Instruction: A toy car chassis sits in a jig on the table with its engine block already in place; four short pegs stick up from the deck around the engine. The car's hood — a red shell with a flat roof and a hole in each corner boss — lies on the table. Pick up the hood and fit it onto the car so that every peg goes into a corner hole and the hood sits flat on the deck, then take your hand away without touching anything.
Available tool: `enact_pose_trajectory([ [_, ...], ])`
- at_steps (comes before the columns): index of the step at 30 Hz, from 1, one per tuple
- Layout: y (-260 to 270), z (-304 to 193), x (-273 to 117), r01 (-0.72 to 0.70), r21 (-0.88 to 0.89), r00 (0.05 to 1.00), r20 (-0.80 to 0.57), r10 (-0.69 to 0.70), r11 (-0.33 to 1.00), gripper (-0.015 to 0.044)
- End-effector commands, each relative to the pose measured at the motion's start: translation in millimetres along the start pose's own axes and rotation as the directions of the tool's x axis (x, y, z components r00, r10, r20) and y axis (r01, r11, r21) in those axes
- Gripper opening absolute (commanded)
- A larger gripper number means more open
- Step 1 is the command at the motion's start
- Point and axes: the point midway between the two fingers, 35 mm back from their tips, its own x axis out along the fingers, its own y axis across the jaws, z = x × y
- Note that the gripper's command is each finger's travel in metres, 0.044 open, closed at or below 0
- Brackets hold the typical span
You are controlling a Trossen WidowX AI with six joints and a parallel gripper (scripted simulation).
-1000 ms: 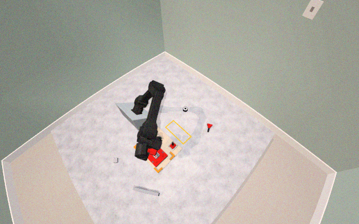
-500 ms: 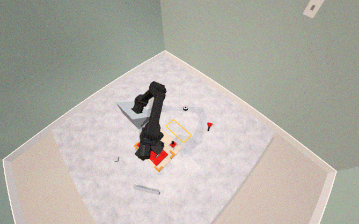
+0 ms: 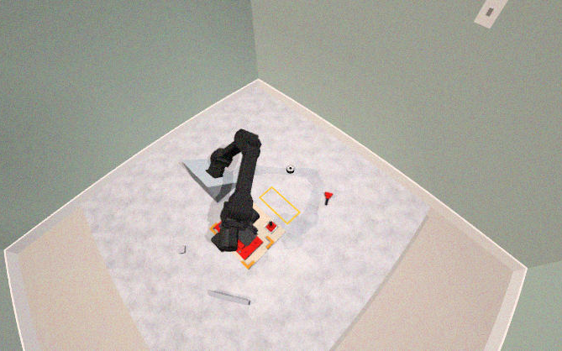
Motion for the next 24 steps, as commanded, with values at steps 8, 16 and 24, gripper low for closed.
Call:
enact_pose_trajectory([
  [8,2,3,45,-0.007,0.010,1.000,0.002,0.007,1.000,0.0000],
  [16,2,3,48,-0.008,0.010,1.000,0.002,0.008,1.000,0.0000],
  [24,2,3,48,-0.008,0.010,1.000,0.002,0.008,1.000,0.0000],
])
